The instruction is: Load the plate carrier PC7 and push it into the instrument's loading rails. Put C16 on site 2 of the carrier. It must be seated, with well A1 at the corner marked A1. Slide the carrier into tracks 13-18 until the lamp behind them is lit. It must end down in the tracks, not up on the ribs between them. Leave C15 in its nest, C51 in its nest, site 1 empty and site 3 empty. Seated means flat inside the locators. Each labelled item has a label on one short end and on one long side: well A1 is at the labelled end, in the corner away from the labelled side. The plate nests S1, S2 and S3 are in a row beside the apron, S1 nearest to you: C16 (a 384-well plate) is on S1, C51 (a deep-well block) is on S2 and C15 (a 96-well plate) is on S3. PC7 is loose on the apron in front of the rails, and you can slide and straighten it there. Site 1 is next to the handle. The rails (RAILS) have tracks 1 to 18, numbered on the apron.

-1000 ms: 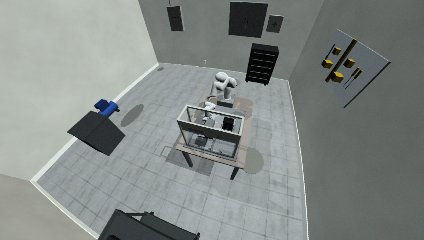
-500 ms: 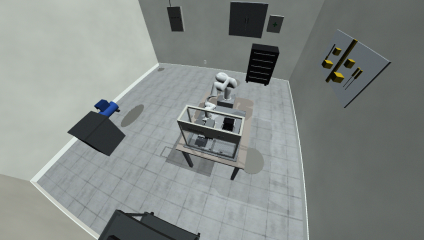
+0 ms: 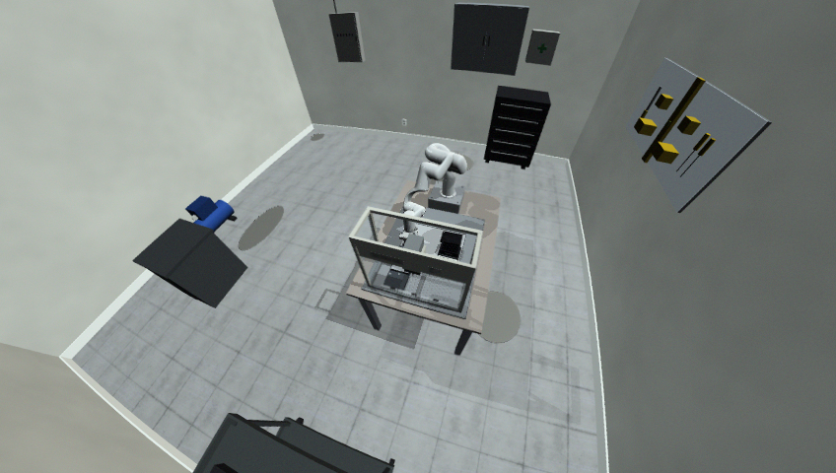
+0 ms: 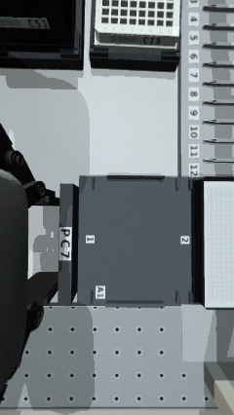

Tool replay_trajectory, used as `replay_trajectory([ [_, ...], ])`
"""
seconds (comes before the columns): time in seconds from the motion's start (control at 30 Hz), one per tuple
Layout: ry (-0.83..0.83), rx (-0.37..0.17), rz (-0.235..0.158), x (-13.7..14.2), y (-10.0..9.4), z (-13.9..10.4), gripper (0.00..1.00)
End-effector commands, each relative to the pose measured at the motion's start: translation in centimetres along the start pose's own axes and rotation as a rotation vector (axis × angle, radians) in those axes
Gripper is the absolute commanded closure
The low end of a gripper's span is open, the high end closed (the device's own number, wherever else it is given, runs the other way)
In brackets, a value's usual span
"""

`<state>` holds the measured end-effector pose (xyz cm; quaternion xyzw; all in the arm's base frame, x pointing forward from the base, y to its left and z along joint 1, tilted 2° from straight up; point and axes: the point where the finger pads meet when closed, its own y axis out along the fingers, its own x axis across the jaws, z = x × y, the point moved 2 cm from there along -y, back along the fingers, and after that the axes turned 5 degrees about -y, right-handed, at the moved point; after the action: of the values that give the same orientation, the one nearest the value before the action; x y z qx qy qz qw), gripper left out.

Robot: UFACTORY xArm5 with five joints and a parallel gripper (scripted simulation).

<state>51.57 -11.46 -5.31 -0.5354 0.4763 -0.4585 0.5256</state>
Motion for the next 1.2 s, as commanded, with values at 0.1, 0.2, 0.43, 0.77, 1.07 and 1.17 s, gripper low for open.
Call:
replay_trajectory([
  [0.1,0.000,0.005,-0.002,0.08,-0.20,0.40,0.19],
  [0.2,0.000,0.005,-0.002,0.09,-0.20,0.50,0.19],
  [0.43,0.000,0.005,-0.002,0.10,-0.20,0.66,0.19],
  [0.77,0.000,0.005,-0.002,0.13,-0.20,0.96,0.19],
  [1.07,0.000,0.005,-0.002,0.13,-0.20,0.96,0.19],
  [1.17,0.000,0.005,-0.002,0.13,-0.20,0.96,0.19],
])
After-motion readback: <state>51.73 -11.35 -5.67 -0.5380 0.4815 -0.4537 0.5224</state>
